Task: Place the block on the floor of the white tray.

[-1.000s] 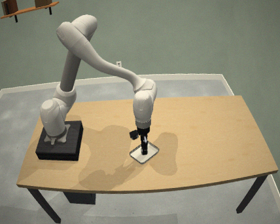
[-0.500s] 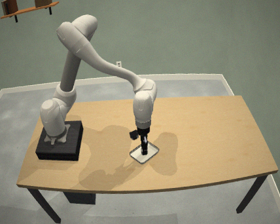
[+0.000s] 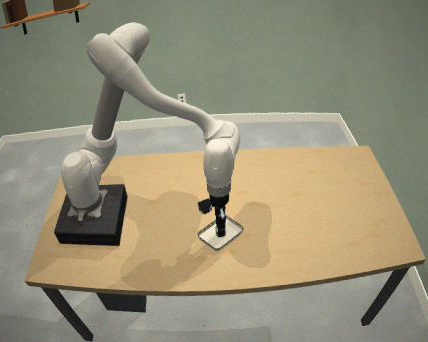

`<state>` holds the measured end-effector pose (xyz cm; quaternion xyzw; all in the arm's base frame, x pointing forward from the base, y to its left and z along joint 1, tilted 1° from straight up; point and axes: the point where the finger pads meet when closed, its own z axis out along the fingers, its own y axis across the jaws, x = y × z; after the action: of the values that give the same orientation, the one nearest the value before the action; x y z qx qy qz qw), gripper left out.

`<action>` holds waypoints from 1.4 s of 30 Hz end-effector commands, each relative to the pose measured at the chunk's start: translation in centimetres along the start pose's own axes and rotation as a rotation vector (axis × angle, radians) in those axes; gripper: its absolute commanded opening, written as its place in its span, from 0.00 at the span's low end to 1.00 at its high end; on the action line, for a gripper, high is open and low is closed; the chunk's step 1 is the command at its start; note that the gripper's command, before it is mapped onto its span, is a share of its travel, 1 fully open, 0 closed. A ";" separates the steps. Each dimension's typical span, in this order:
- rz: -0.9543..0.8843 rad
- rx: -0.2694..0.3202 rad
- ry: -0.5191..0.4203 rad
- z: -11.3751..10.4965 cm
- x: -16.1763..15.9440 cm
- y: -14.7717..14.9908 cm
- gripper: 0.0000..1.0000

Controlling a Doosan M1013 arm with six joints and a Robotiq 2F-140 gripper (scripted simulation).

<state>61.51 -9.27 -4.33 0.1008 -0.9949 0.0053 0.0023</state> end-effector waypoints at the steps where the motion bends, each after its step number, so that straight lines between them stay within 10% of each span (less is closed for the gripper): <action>1: 0.000 0.000 -0.001 -0.1 -0.1 0.0 0.10; 8: 0.000 0.000 -0.001 -0.1 -0.1 0.0 0.10; 9: 0.000 0.000 -0.001 -0.1 -0.1 0.0 0.38; 42: 0.000 0.000 -0.001 -0.1 -0.1 0.0 0.38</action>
<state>61.51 -9.27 -4.33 0.1007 -0.9949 0.0053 0.0023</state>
